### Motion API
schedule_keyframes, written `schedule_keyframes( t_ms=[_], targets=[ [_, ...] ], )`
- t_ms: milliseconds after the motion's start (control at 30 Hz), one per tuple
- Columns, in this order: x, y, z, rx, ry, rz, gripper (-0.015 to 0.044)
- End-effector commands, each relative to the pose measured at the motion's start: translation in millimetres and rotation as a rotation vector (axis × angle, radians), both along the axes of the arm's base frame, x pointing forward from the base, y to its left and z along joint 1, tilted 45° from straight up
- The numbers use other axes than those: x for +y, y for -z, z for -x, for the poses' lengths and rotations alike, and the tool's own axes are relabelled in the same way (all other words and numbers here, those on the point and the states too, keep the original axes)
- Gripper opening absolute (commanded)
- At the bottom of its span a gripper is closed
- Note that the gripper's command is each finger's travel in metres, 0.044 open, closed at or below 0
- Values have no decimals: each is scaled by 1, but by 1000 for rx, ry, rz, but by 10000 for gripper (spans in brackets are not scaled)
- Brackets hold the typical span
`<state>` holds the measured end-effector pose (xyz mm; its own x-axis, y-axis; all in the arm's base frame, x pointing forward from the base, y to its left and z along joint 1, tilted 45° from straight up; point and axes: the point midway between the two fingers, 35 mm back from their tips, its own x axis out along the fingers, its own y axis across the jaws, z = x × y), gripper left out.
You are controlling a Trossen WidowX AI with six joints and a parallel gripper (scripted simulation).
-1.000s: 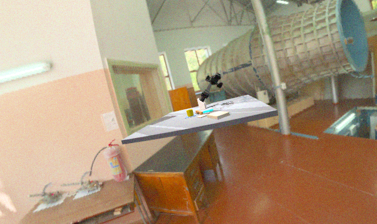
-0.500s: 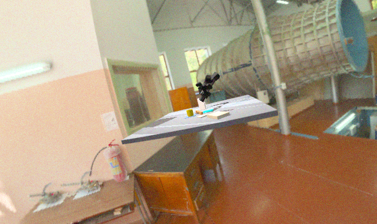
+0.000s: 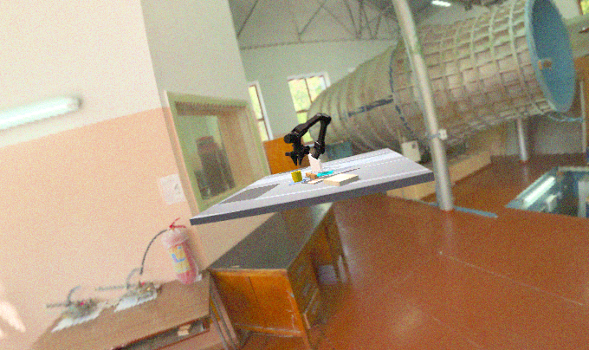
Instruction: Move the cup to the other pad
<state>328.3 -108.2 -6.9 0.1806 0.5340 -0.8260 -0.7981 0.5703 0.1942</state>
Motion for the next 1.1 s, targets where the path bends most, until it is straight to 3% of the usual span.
schedule_keyframes(
  t_ms=[0, 1067],
  targets=[
    [-4, 20, 17, 20, -61, -154, 167],
    [22, 49, 16, 20, -69, -188, 167]
  ],
)
